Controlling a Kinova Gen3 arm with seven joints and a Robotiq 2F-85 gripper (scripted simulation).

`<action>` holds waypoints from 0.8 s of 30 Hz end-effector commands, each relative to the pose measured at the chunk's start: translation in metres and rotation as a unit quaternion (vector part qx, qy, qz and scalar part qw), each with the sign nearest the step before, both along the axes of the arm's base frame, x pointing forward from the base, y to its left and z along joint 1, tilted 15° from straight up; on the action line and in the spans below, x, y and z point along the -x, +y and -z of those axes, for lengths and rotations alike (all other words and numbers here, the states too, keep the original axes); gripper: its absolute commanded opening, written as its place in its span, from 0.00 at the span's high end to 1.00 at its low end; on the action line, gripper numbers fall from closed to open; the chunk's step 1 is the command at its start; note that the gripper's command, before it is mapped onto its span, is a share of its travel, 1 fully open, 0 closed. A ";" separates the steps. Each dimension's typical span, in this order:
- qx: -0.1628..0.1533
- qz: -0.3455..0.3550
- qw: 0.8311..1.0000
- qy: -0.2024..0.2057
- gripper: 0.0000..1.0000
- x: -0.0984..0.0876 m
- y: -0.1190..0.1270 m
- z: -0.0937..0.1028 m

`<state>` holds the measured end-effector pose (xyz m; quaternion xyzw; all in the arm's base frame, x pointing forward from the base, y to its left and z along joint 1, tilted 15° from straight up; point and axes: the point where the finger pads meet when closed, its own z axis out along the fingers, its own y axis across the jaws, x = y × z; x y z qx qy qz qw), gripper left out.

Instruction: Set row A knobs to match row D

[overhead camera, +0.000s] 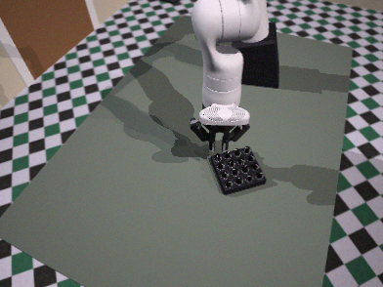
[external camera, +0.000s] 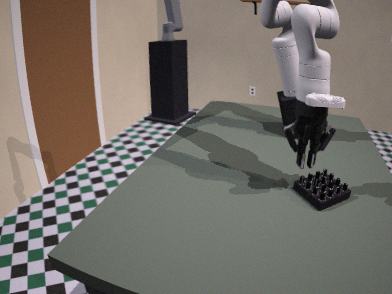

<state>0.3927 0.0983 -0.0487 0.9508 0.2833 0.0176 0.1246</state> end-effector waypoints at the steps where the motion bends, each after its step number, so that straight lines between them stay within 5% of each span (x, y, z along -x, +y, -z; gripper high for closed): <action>1: 0.002 0.001 1.000 0.002 0.81 0.001 -0.002 0.005; 24: 0.002 0.001 1.000 0.002 0.81 0.000 -0.006 0.020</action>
